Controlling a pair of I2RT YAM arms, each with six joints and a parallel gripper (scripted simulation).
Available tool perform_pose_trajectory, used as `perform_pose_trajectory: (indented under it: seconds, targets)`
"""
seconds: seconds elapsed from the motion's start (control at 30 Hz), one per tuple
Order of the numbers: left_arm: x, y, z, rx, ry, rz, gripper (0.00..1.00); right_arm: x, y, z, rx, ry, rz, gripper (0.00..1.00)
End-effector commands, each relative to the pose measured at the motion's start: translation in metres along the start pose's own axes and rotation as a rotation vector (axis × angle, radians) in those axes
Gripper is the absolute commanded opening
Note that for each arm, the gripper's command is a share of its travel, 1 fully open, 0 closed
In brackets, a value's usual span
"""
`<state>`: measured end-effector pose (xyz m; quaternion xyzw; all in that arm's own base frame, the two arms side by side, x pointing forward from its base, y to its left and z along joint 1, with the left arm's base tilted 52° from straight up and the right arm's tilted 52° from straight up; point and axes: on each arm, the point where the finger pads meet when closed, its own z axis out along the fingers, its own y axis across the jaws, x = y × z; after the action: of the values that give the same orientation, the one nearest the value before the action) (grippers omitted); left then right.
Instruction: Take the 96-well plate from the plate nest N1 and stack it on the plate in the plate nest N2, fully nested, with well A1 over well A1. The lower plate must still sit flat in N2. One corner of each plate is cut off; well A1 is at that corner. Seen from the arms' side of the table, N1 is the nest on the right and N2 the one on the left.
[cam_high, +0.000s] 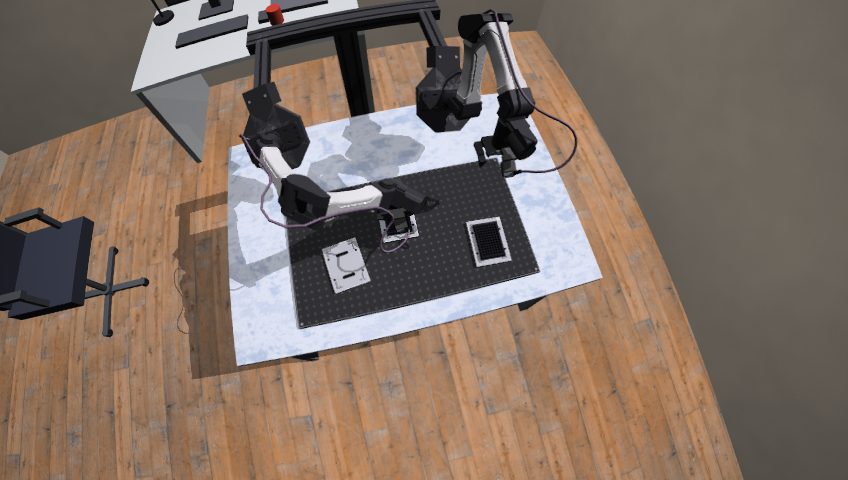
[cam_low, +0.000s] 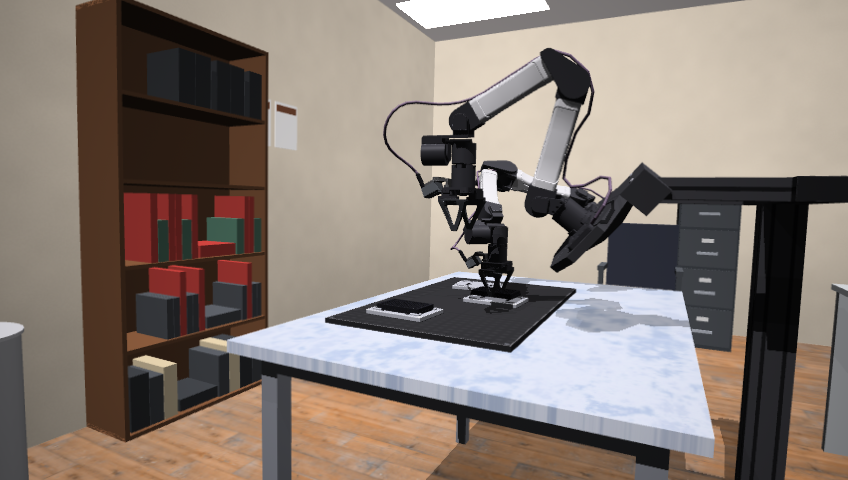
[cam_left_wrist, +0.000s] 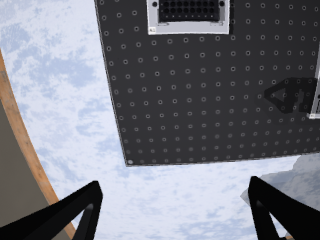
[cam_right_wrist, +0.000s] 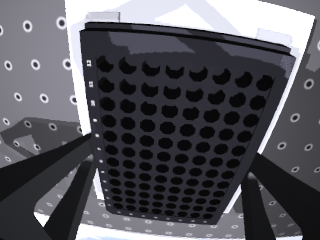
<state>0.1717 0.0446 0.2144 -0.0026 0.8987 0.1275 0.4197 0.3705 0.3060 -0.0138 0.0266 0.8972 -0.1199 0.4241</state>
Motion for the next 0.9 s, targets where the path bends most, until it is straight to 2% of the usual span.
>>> perform_pose_trajectory:
  seconds: [0.0, 0.87]
  targets:
    - [-0.0017, 0.0016, -0.0017, -0.009, -0.005, -0.006, 1.0, 0.0112, -0.0045, 0.0126, 0.014, 0.018, -0.014, 0.0]
    - [-0.0017, 0.0016, -0.0017, -0.009, -0.005, -0.006, 1.0, 0.0086, -0.004, 0.0171, 0.012, 0.016, -0.006, 0.0]
